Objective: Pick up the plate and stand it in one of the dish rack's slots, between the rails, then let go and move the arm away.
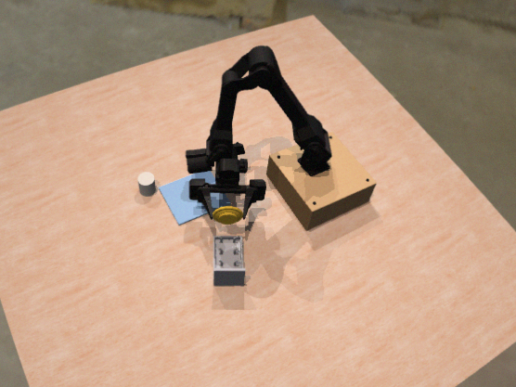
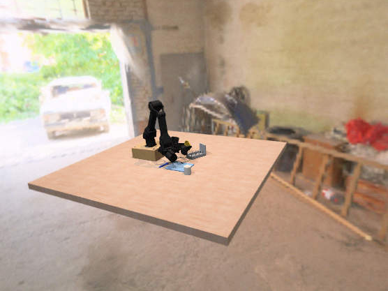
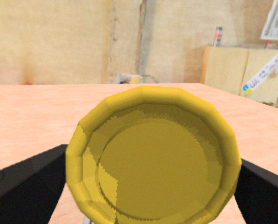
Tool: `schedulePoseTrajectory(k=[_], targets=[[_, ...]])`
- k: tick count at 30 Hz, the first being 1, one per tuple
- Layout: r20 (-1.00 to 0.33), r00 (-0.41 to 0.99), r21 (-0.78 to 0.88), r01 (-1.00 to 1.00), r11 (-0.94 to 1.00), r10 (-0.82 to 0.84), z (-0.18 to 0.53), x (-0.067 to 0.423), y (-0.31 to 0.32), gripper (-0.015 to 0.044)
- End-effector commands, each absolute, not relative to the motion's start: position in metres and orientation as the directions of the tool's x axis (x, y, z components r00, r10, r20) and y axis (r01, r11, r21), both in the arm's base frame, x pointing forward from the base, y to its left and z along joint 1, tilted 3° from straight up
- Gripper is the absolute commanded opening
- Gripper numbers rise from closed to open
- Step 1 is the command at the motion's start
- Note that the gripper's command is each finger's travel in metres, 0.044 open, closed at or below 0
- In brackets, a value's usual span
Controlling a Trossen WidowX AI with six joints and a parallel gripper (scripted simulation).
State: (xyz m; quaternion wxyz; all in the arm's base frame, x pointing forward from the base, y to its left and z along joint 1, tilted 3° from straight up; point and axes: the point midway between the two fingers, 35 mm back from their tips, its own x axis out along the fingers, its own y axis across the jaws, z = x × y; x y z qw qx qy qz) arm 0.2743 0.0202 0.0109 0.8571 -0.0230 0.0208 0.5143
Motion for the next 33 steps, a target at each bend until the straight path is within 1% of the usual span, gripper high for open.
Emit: schedulePoseTrajectory(k=[1, 33], targets=[[-0.055, 0.470, -0.013, -0.882, 0.471, 0.881, 0.007, 0.275, 0.021, 0.0000], [-0.083, 0.477, -0.006, -0.878, 0.478, 0.875, -0.021, 0.283, 0.026, 0.0000]])
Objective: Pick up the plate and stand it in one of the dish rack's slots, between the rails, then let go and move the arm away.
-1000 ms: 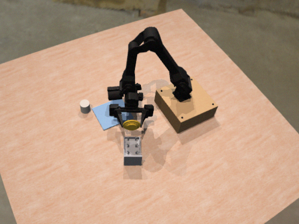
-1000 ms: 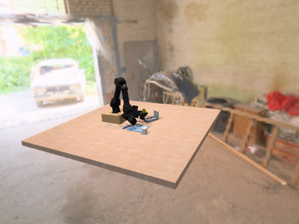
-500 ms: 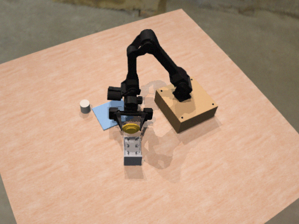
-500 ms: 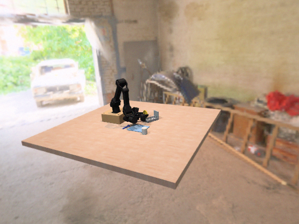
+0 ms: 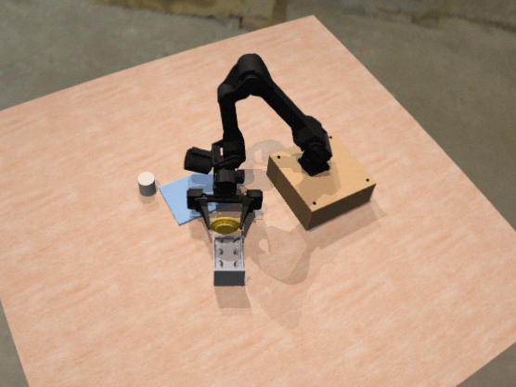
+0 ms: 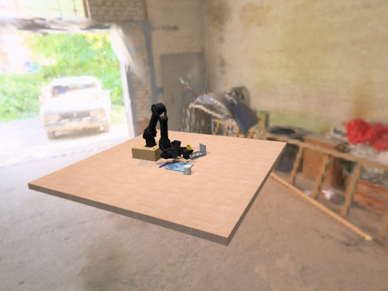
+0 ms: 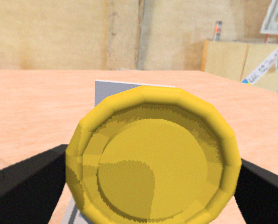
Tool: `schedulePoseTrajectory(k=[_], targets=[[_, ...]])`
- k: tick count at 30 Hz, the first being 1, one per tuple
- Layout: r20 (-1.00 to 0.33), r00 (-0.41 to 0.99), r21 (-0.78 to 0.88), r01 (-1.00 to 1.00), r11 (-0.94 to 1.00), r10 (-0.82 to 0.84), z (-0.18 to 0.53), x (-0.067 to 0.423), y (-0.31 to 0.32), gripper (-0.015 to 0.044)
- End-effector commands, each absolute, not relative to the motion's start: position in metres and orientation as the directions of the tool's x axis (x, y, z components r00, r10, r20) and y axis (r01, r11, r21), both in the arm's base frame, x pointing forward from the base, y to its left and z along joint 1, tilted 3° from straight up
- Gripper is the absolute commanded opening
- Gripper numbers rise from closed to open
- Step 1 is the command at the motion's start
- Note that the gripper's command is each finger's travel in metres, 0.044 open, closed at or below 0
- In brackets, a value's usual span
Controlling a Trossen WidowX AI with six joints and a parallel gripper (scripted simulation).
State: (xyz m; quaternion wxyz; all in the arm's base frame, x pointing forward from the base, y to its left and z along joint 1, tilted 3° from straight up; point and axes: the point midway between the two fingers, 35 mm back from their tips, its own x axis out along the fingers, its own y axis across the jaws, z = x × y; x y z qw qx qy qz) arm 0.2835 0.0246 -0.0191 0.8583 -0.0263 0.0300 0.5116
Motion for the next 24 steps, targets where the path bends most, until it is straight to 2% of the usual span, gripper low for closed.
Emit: schedulePoseTrajectory(k=[1, 24], targets=[[-0.084, 0.478, -0.007, -0.878, 0.479, 0.874, -0.0216, 0.2834, 0.0260, 0.0000], [-0.086, 0.493, 0.008, -0.869, 0.495, 0.866, -0.0196, 0.2884, 0.0314, 0.0000]])
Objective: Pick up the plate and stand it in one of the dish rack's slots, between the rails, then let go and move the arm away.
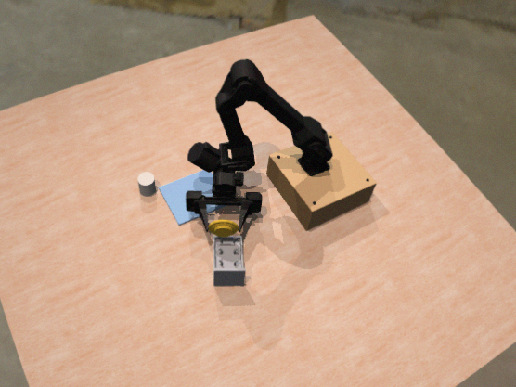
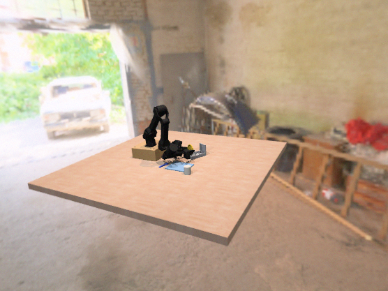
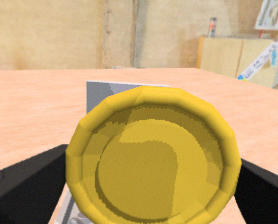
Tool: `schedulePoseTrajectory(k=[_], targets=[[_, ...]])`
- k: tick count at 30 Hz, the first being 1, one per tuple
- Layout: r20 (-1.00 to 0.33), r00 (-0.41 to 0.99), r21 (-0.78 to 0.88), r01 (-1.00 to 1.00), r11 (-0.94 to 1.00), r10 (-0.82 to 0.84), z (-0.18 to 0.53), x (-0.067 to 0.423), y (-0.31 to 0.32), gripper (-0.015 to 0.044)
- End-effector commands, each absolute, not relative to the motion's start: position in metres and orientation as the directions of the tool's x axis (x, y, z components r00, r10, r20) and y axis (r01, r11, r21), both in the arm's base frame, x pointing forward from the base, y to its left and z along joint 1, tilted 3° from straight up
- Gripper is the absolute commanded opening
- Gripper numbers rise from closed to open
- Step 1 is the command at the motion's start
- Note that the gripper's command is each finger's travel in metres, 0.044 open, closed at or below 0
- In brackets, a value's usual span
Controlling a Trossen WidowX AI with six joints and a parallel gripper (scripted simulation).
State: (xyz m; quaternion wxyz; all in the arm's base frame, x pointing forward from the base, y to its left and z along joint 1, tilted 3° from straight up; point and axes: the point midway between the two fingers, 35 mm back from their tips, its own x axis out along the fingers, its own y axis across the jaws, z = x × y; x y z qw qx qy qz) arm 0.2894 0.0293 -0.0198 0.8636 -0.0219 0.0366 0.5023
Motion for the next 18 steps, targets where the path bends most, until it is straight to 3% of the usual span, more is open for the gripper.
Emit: schedulePoseTrajectory(k=[1, 4, 18], targets=[[-0.087, 0.488, -0.003, -0.872, 0.489, 0.869, -0.019, 0.288, 0.033, 0.0000], [-0.092, 0.459, -0.062, -0.888, 0.455, 0.884, -0.017, 0.289, 0.044, 0.0000], [-0.089, 0.467, -0.052, -0.884, 0.464, 0.880, -0.019, 0.290, 0.054, 0.0000]])
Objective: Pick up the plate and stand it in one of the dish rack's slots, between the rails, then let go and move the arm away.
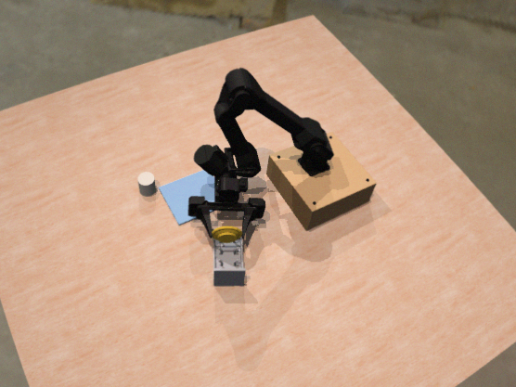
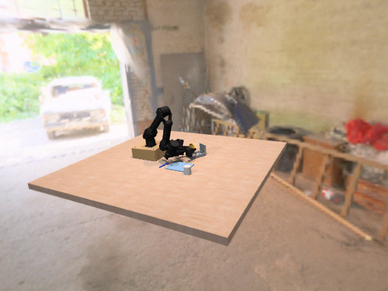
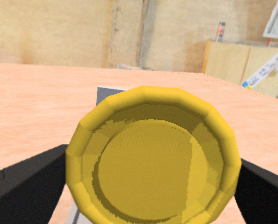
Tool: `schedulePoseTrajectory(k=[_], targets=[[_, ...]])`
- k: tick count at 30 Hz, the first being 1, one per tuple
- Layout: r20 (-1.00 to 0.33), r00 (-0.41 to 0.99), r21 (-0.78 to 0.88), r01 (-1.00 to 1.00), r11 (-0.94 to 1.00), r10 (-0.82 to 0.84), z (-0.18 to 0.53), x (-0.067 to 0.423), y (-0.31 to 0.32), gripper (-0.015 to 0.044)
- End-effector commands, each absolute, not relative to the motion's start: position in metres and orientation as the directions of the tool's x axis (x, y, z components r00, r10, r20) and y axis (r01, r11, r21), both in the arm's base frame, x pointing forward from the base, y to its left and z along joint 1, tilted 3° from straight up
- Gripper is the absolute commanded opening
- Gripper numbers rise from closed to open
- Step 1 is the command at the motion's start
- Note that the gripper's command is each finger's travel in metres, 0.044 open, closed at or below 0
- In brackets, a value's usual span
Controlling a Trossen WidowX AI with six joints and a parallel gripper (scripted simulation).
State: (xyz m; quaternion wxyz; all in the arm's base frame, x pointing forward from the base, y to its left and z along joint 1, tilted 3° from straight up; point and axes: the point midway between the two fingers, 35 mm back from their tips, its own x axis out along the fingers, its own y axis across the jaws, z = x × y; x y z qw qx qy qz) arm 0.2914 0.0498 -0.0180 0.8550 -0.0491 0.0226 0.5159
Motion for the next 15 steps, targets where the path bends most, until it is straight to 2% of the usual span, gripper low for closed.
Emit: schedulePoseTrajectory(k=[1, 15], targets=[[-0.089, 0.467, -0.052, -0.884, 0.465, 0.880, -0.018, 0.290, 0.055, 0.0000], [-0.089, 0.464, -0.052, -0.886, 0.461, 0.881, -0.035, 0.288, 0.055, 0.0000]])
